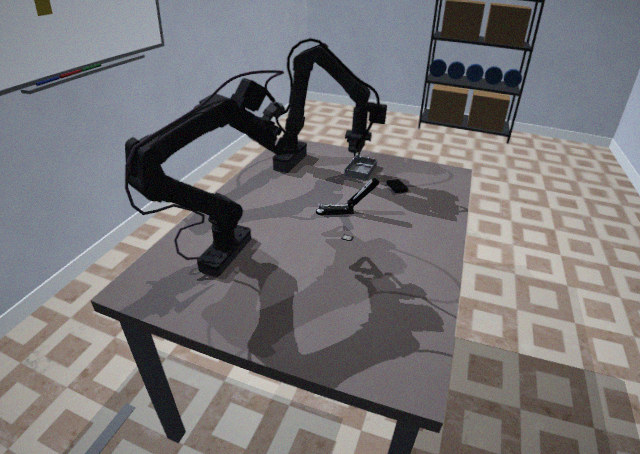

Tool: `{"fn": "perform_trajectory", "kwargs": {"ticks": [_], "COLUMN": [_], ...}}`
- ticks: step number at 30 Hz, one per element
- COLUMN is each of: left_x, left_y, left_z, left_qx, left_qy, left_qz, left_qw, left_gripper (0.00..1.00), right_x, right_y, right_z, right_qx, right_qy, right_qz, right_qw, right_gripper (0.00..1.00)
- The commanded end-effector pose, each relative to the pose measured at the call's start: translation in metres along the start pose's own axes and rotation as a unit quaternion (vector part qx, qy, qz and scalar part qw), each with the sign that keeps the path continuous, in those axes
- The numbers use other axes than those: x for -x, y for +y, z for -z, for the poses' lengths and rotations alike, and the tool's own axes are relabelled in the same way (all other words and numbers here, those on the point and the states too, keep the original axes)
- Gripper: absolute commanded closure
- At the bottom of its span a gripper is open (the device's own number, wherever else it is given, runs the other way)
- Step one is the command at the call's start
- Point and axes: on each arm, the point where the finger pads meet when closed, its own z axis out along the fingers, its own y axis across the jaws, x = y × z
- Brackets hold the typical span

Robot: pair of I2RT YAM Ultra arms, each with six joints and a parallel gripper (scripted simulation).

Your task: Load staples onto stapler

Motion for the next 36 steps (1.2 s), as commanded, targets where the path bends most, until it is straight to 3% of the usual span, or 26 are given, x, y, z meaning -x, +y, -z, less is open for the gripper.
{"fn": "perform_trajectory", "kwargs": {"ticks": [1,7,15,18,24,26,36], "left_x": [-0.001,0.001,0.015,0.04,0.12,0.12,0.27], "left_y": [0.007,0.006,0.0,-0.01,-0.019,-0.019,-0.059], "left_z": [0.013,0.008,0.011,0.009,0.013,0.013,0.019], "left_qx": [0.018,0.014,0.011,0.004,0.002,0.002,-0.001], "left_qy": [-0.009,-0.009,-0.009,-0.009,-0.007,-0.007,0.001], "left_qz": [0.002,0.002,0.041,0.069,0.091,0.091,0.033], "left_qw": [1.0,1.0,0.999,0.998,0.996,0.996,0.999], "left_gripper": [0.94,0.94,0.94,0.94,0.94,0.94,0.94], "right_x": [-0.061,-0.107,-0.135,-0.139,-0.14,-0.14,-0.14], "right_y": [-0.014,-0.022,-0.024,-0.025,-0.025,-0.025,-0.026], "right_z": [0.028,0.055,0.066,0.066,0.066,0.066,0.066], "right_qx": [-0.015,-0.033,-0.044,-0.047,-0.049,-0.049,-0.051], "right_qy": [0.049,0.023,-0.01,-0.016,-0.02,-0.02,-0.02], "right_qz": [-0.007,-0.027,-0.033,-0.034,-0.035,-0.035,-0.037], "right_qw": [0.999,0.999,0.998,0.998,0.998,0.998,0.998], "right_gripper": [0.0,0.0,0.0,0.0,0.0,0.0,0.0]}}
